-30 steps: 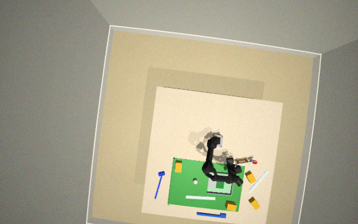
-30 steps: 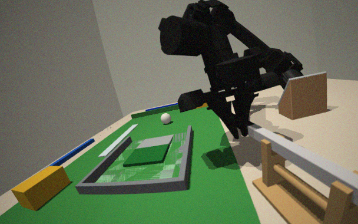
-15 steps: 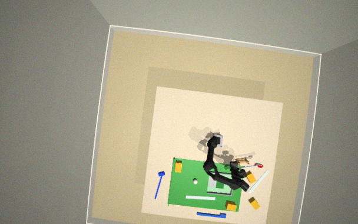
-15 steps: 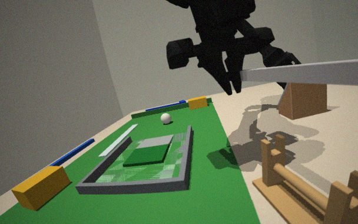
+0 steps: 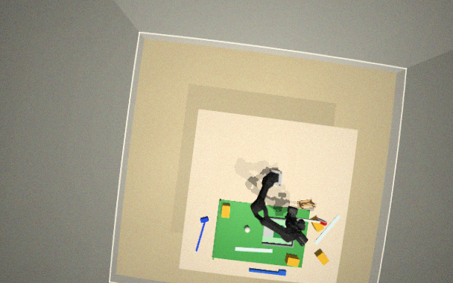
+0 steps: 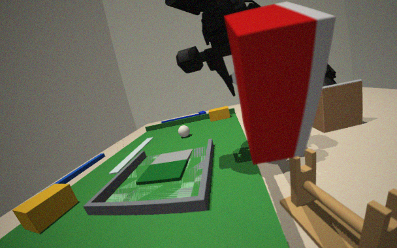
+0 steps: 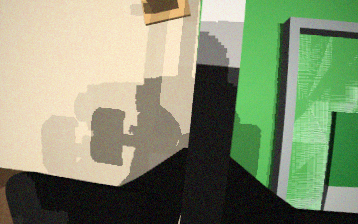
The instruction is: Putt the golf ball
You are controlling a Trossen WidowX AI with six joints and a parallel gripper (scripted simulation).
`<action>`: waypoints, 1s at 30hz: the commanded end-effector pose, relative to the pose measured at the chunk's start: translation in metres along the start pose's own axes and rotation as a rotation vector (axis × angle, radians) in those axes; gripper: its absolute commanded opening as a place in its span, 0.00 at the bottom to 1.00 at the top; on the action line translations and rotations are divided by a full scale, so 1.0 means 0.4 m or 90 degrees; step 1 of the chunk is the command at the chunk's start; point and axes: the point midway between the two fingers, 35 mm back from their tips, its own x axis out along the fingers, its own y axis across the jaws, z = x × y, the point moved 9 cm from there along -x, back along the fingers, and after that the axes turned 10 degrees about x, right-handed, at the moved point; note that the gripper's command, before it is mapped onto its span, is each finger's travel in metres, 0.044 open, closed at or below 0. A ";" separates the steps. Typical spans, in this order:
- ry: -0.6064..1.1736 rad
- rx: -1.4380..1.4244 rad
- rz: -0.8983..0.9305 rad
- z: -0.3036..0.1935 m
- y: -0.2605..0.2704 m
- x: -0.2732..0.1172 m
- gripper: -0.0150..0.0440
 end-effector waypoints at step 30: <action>0.006 0.689 -0.134 -0.518 -0.123 -0.181 0.25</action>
